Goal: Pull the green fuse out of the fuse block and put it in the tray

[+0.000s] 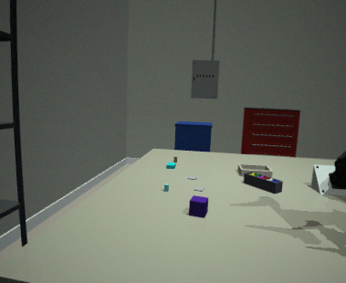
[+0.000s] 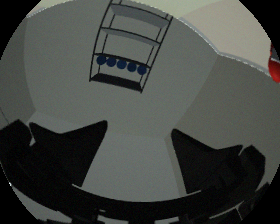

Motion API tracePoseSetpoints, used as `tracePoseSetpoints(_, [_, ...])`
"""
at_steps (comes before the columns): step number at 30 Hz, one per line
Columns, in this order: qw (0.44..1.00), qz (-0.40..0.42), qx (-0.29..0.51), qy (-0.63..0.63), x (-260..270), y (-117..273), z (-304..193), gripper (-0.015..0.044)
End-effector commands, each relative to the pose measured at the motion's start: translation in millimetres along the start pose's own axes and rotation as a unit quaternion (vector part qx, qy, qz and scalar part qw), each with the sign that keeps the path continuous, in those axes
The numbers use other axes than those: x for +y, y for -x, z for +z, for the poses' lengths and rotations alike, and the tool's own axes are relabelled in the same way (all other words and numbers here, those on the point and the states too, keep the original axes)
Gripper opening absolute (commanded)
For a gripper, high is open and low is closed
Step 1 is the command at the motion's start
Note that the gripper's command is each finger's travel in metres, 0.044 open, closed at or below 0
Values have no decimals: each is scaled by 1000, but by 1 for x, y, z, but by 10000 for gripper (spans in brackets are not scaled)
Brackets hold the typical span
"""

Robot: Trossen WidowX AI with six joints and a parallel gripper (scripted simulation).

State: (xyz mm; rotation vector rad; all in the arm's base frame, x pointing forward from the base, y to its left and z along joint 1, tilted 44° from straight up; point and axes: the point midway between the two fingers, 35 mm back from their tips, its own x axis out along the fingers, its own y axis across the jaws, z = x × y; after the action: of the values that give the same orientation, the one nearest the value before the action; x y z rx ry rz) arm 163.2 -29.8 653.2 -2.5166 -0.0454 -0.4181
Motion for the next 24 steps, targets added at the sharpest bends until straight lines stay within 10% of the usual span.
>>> tracePoseSetpoints(1, [1000, 2, -1, -4, 2, -1, 0, 374])
tracePoseSetpoints(12, [960, 121, -95, -233, 126, -67, 54, 85])
tracePoseSetpoints(24, [796, 316, -225, -465, 267, -106, 197, 74])
